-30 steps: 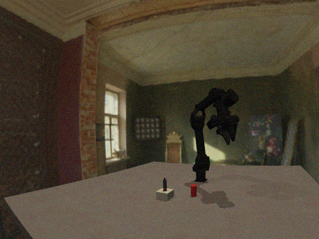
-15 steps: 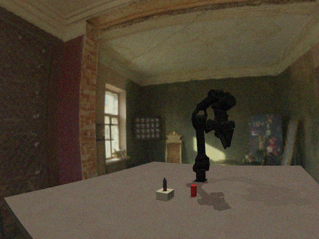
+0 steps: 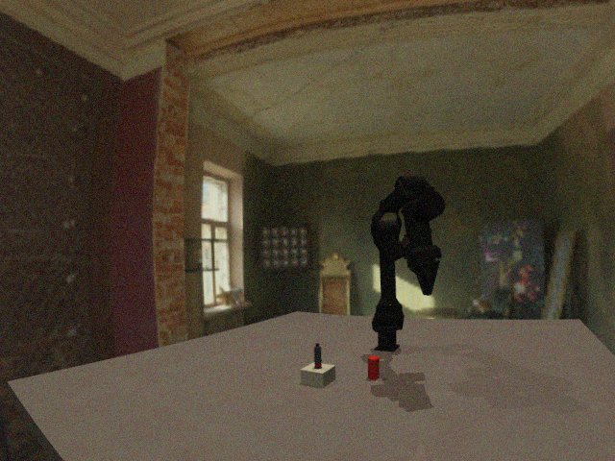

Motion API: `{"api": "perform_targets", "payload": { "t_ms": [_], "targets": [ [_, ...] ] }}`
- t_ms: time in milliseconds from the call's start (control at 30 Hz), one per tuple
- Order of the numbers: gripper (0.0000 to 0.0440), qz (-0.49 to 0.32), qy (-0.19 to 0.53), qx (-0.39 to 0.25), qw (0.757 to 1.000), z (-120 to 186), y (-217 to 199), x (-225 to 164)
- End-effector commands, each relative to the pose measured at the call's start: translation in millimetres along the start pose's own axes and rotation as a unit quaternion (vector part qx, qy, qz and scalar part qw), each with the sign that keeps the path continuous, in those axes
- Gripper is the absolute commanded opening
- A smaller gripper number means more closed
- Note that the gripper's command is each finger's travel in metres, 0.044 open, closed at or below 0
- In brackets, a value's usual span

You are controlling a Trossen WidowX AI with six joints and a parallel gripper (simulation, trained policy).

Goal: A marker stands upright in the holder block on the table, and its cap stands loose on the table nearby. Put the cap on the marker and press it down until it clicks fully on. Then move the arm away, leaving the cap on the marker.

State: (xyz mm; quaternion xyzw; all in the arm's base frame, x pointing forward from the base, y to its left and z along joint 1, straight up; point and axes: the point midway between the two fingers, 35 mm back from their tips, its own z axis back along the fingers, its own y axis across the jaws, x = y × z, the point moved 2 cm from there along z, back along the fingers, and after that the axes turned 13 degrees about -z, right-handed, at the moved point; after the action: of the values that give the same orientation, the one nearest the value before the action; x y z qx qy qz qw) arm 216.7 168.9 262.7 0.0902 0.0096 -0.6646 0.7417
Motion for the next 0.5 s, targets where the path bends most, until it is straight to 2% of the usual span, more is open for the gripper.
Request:
{"api": "perform_targets", "payload": {
  "t_ms": [0,467],
  "targets": [
    [0.0329,-0.008,-0.005,-0.011,1.000,-5.1,4.7,6.2],
    [0.0327,-0.044,-0.023,-0.036,0.998,-19.6,21.8,31.7]
  ]
}}
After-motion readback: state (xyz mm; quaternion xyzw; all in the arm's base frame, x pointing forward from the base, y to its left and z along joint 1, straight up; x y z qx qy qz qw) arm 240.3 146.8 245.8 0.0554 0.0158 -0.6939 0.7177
